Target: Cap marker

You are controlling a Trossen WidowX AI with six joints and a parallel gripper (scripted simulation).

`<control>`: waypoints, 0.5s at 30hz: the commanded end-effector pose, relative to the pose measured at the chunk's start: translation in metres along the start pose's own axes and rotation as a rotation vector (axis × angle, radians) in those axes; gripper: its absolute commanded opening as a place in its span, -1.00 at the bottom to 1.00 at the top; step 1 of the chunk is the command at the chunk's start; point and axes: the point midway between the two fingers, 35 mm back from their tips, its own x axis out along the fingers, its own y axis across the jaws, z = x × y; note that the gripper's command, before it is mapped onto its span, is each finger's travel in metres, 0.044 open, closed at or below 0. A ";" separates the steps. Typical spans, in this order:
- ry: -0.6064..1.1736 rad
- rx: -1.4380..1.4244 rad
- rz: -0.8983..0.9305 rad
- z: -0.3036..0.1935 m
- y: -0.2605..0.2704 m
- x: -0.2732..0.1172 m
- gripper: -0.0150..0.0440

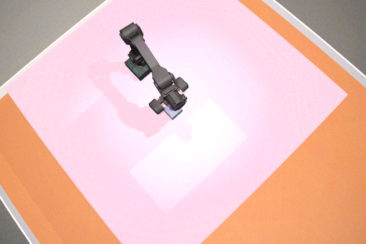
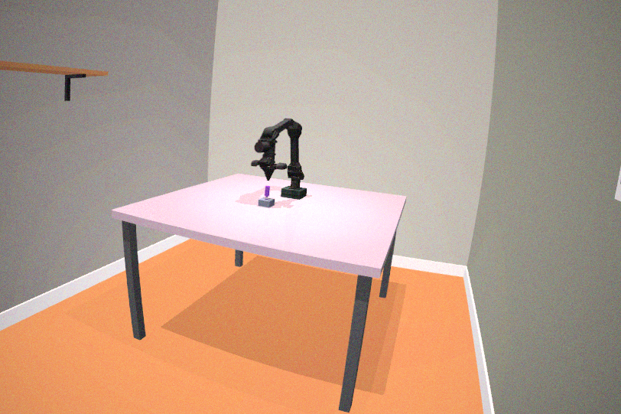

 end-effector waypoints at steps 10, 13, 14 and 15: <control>-0.001 0.007 -0.003 0.001 0.000 0.007 -0.49; -0.001 0.007 -0.003 0.001 0.000 0.012 -0.49; -0.001 0.007 -0.003 0.001 0.000 0.013 -0.49; -0.001 0.007 -0.003 0.001 0.000 0.015 -0.49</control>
